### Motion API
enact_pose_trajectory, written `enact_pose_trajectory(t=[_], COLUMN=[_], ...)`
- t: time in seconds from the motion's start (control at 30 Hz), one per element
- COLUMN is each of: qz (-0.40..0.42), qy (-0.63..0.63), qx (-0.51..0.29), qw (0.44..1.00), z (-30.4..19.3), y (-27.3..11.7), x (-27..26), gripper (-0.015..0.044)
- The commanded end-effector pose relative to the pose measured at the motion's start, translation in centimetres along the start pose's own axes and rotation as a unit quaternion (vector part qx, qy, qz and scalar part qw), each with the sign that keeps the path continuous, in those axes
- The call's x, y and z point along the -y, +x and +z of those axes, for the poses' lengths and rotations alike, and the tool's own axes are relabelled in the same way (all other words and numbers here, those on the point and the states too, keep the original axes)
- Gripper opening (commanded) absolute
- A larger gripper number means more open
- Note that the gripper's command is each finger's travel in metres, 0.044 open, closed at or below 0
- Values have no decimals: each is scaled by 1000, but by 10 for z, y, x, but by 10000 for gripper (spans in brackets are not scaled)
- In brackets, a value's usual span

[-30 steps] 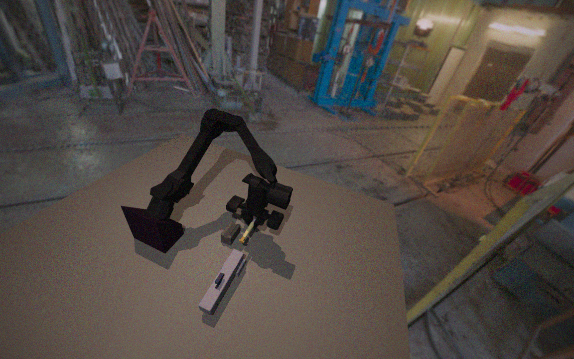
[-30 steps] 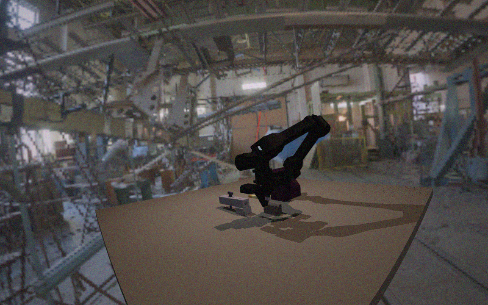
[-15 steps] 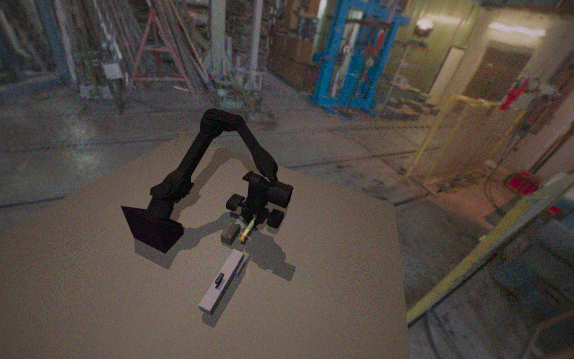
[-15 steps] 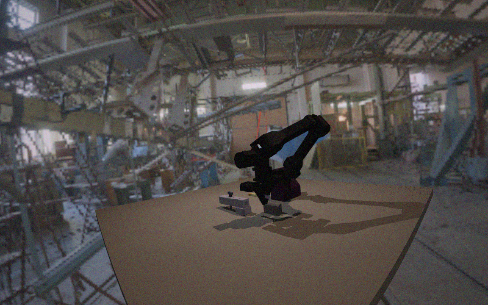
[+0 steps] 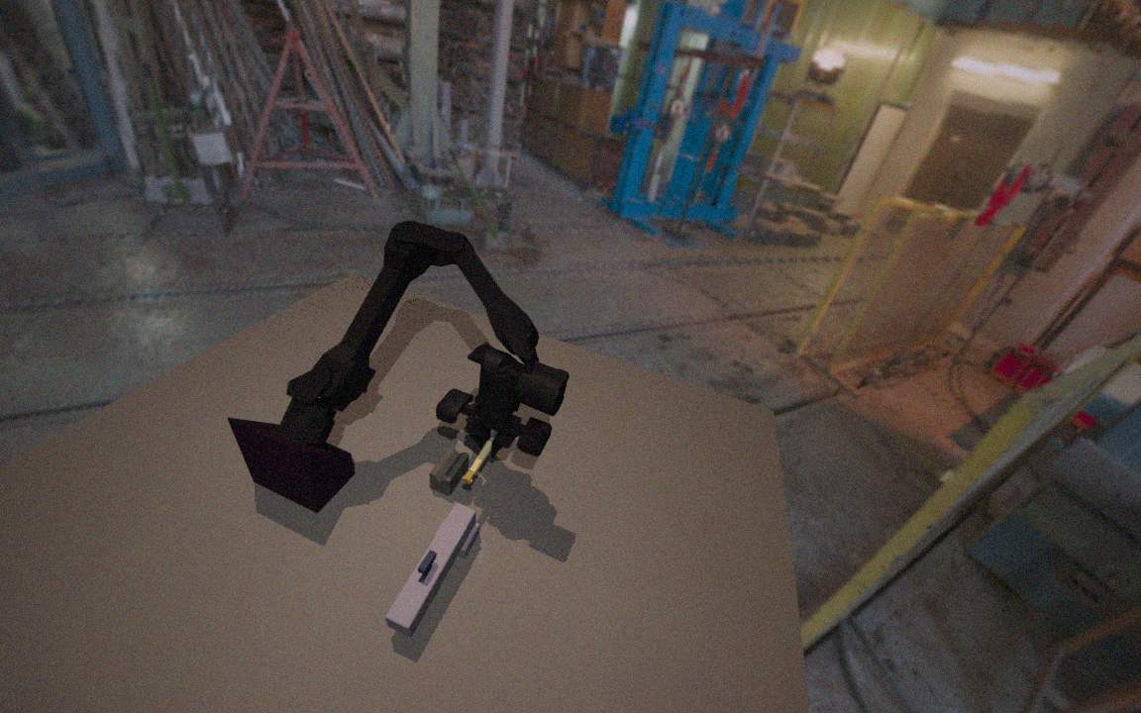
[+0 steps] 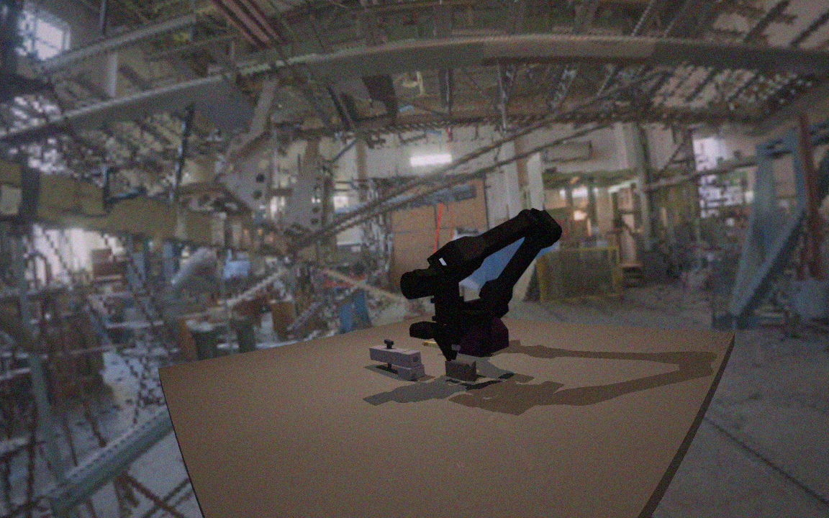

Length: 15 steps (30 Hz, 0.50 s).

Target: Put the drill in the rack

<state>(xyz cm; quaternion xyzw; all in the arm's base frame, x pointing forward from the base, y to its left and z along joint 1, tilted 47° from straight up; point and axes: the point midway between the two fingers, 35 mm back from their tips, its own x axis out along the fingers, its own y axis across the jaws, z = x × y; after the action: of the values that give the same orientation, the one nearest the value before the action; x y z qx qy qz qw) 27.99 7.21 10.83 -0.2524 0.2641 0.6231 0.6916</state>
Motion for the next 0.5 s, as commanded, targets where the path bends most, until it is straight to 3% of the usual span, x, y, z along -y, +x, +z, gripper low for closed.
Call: enact_pose_trajectory(t=[0.0,0.47], qz=[-1,-1], qy=[1,1], qx=[1,1], qw=[1000,1000], z=[2,7], y=[1,4], x=[-7,-32], gripper=[0,0])
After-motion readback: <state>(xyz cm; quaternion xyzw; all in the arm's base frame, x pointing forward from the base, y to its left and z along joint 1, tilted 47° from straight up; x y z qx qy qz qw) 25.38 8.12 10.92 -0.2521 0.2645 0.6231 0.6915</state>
